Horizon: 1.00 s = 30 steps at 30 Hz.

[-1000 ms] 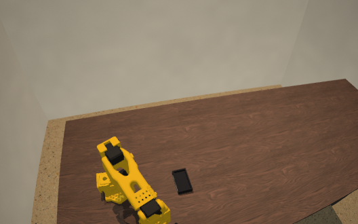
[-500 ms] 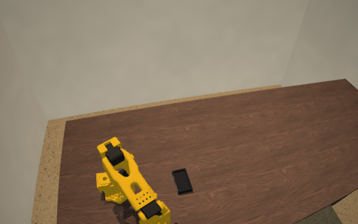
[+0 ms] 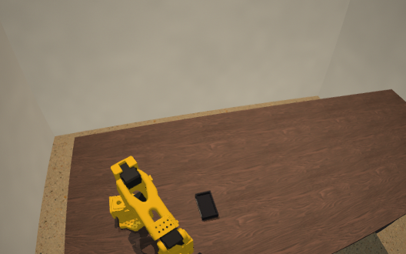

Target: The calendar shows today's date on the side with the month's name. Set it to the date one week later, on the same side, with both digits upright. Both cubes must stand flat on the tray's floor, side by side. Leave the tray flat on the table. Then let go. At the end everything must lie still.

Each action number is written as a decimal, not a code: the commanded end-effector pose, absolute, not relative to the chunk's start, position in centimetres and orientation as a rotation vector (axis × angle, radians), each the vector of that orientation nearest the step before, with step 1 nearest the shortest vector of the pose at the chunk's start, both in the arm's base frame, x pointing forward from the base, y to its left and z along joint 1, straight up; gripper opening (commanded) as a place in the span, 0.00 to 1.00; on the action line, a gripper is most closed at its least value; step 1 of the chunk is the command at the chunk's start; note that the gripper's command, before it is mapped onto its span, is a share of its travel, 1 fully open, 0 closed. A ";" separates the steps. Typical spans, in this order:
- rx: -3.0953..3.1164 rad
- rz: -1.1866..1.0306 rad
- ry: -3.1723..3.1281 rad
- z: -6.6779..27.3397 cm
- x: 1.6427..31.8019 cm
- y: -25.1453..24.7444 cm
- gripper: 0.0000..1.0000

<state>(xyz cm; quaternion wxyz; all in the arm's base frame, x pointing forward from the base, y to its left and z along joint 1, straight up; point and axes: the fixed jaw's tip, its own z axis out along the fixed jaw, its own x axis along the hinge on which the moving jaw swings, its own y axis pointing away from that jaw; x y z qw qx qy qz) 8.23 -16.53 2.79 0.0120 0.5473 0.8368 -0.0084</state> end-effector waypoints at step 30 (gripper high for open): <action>1.721 -0.043 2.576 2.3 8.2 -16.9 0.10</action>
